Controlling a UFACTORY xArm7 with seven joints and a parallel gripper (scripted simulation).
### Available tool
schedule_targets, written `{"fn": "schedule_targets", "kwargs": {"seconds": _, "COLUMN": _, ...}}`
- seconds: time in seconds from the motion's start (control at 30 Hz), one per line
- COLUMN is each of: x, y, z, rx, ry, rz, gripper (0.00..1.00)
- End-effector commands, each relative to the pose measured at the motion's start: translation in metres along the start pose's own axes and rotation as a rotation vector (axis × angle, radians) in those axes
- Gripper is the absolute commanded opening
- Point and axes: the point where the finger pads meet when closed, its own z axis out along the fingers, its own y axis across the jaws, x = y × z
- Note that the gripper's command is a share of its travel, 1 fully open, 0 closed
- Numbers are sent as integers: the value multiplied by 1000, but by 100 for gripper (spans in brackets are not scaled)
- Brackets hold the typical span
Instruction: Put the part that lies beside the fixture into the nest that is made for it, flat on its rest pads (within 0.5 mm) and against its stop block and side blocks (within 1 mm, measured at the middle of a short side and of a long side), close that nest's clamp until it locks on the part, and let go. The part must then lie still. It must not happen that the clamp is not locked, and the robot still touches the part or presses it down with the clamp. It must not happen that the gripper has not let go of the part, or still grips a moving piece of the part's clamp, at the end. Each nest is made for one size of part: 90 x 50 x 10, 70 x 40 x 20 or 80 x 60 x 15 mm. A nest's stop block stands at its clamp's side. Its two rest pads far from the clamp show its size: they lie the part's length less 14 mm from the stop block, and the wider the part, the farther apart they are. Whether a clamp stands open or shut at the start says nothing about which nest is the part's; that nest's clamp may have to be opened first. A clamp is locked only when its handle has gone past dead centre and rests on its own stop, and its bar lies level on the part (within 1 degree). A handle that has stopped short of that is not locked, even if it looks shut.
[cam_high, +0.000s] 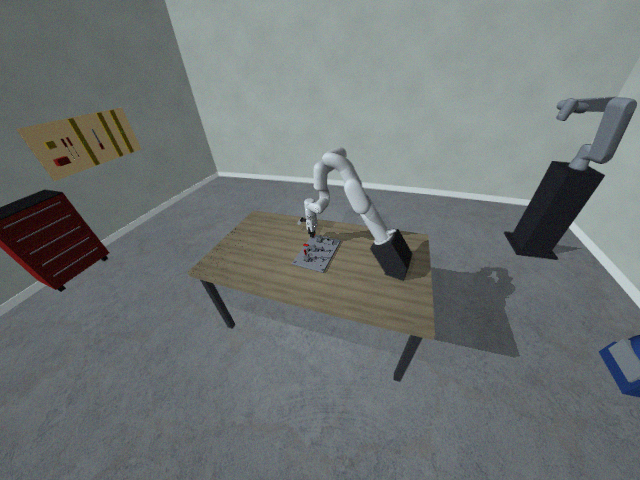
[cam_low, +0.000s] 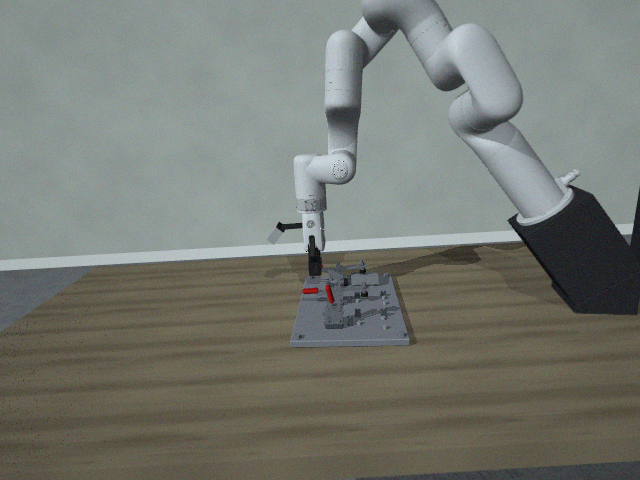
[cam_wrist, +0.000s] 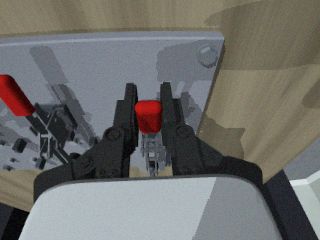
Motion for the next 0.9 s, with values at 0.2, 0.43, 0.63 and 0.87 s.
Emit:
{"fn": "schedule_targets", "kwargs": {"seconds": 0.2, "x": 3, "y": 0, "z": 4, "rx": 1, "ry": 1, "rz": 0, "gripper": 0}}
{"fn": "schedule_targets", "kwargs": {"seconds": 0.43, "x": 4, "y": 0, "z": 7, "rx": 1, "ry": 1, "rz": 0, "gripper": 0}}
{"fn": "schedule_targets", "kwargs": {"seconds": 0.63, "x": 4, "y": 0, "z": 7, "rx": 1, "ry": 1, "rz": 0, "gripper": 0}}
{"fn": "schedule_targets", "kwargs": {"seconds": 0.87, "x": 4, "y": 0, "z": 8, "rx": 1, "ry": 1, "rz": 0, "gripper": 0}}
